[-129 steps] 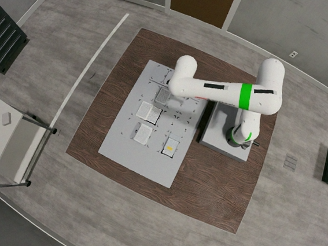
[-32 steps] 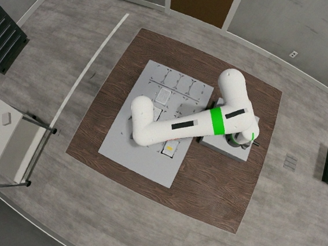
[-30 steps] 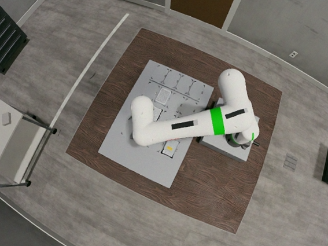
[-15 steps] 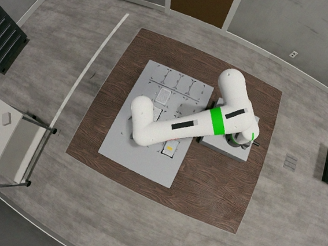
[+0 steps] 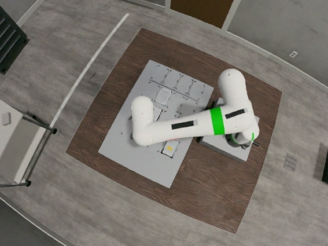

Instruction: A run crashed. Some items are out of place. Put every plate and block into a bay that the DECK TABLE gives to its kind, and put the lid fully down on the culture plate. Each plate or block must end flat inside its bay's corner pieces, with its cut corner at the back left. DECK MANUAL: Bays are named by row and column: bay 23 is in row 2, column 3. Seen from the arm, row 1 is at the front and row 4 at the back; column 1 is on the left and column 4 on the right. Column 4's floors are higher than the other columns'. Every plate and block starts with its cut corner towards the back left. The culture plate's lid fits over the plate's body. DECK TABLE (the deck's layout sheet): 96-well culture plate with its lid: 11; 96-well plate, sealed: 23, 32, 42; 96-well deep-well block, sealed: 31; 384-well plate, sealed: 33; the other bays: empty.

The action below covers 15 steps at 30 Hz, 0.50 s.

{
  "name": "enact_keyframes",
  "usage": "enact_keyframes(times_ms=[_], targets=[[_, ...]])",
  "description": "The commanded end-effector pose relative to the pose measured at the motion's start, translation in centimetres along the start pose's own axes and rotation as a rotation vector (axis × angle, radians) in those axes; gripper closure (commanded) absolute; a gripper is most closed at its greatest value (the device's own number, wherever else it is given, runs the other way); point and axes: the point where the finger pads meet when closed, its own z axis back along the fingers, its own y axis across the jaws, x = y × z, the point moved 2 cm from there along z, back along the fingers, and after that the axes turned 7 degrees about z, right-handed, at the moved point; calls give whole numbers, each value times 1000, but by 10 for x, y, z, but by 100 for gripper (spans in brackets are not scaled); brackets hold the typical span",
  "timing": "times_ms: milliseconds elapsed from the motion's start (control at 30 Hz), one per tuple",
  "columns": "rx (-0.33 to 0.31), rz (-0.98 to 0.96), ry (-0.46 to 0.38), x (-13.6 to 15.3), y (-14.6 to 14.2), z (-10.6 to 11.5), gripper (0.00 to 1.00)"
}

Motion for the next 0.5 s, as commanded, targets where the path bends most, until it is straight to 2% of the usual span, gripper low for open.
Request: enact_keyframes(times_ms=[0,167,467], targets=[[-2,0,0,0,-1,1,0],[-2,0,0,0,-1,1,0],[-2,0,0,-28,3,1,0]])
